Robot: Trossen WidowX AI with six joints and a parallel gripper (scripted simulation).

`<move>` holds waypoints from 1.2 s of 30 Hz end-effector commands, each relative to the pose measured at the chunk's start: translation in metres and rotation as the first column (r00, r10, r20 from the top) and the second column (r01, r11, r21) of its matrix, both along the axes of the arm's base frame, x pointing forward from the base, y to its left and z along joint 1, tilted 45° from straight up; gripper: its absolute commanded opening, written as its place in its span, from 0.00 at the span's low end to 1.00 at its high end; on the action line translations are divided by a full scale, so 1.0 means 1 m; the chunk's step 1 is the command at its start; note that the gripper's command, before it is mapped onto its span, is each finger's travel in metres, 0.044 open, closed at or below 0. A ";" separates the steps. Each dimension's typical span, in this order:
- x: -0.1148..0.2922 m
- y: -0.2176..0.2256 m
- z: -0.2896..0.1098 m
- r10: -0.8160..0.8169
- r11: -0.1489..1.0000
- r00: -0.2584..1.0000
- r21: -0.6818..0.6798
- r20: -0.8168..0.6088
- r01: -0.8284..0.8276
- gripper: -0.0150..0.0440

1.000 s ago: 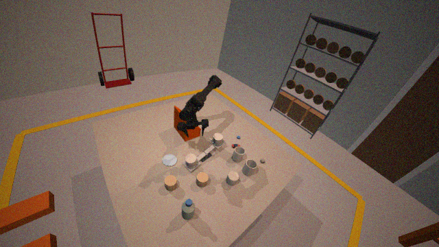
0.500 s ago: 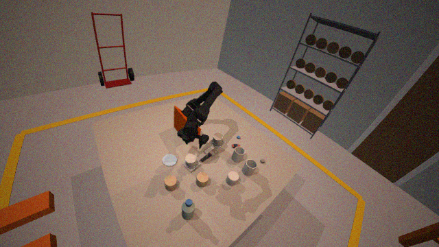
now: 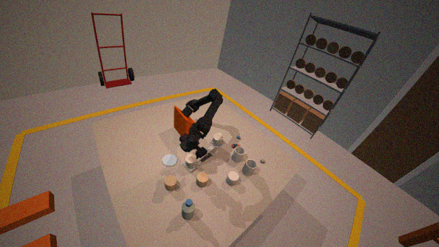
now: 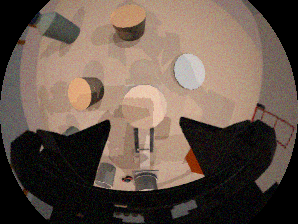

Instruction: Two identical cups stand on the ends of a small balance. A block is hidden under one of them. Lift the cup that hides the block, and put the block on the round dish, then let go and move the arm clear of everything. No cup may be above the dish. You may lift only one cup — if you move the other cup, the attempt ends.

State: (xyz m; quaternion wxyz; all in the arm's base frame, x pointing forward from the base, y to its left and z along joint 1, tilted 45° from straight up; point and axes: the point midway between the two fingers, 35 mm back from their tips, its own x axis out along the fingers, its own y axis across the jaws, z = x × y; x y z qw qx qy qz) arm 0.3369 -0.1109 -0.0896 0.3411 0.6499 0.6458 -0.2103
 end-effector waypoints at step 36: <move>0.005 0.040 -0.044 -0.007 1.000 1.000 0.002 -0.021 0.007 1.00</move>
